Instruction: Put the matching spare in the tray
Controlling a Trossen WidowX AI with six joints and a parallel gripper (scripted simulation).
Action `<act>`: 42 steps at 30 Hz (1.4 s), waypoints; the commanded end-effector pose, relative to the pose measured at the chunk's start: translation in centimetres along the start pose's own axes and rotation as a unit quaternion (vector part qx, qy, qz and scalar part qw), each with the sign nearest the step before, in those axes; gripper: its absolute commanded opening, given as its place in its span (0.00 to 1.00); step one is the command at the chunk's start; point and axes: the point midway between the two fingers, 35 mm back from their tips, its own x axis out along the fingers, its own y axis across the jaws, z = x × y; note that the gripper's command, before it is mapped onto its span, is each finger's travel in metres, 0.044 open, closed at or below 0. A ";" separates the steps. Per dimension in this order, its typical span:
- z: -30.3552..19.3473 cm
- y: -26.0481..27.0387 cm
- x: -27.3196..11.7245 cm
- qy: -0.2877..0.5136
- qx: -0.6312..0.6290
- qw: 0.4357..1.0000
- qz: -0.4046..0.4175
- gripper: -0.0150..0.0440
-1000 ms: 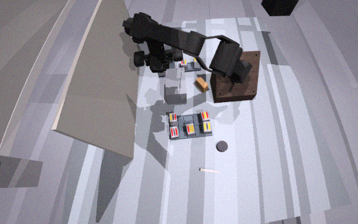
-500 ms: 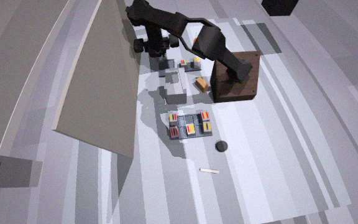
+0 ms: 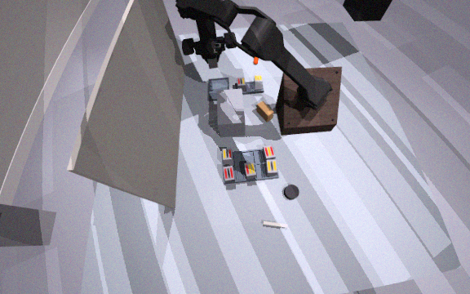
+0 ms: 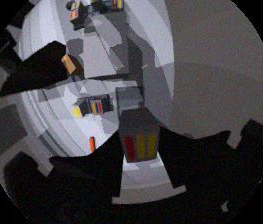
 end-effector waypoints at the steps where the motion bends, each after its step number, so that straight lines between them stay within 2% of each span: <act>1: -1.4 0.5 0.4 -0.001 -0.003 1.000 0.001 0.25; 42: -1.8 -0.1 5.0 0.000 -0.003 1.000 0.000 0.25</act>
